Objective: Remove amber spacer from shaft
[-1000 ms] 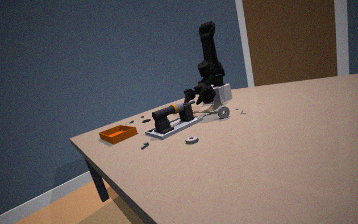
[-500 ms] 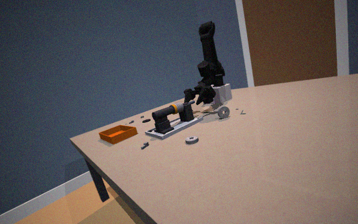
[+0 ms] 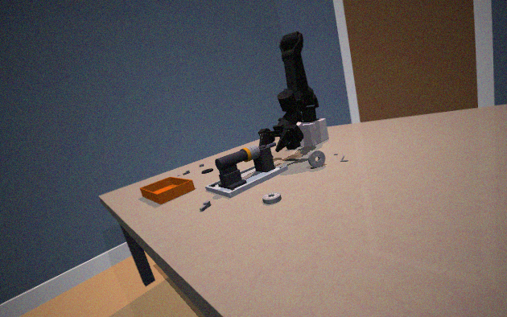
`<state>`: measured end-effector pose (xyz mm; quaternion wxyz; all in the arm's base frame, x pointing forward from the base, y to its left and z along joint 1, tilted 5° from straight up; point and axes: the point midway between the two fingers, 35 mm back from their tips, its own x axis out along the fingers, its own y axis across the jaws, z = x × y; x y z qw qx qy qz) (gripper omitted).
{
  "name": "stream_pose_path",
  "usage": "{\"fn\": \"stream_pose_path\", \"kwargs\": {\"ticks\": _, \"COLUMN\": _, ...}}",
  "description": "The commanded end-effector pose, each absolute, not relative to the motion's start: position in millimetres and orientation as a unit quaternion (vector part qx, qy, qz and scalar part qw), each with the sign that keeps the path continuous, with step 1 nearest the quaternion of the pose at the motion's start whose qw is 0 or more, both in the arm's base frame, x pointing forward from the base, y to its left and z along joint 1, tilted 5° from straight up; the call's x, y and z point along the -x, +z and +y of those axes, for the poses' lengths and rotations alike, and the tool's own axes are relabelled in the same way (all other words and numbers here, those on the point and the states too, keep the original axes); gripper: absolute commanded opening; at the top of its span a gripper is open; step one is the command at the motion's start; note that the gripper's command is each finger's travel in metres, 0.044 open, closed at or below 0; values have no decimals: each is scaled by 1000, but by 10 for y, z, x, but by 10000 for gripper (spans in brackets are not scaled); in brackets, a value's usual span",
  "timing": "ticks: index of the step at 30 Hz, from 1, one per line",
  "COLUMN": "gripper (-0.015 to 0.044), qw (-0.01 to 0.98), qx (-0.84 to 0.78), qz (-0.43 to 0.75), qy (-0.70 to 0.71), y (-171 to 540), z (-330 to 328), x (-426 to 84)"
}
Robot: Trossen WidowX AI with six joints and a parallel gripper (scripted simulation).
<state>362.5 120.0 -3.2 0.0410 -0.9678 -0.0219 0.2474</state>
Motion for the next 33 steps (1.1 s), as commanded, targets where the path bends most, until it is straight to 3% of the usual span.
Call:
{"fn": "stream_pose_path", "kwargs": {"ticks": 1, "gripper": 440, "qw": 40, "qx": 968, "qz": -26, "qy": 245, "y": -30, "z": 1219, "x": -3662}}
{"fn": "stream_pose_path", "kwargs": {"ticks": 24, "gripper": 440, "qw": 41, "qx": 968, "qz": -26, "qy": 245, "y": -32, "z": 1241, "x": -3665}}
{"fn": "stream_pose_path", "kwargs": {"ticks": 33, "gripper": 204, "qw": 41, "qx": 968, "qz": -23, "qy": 246, "y": -35, "z": 1219, "x": -3657}}
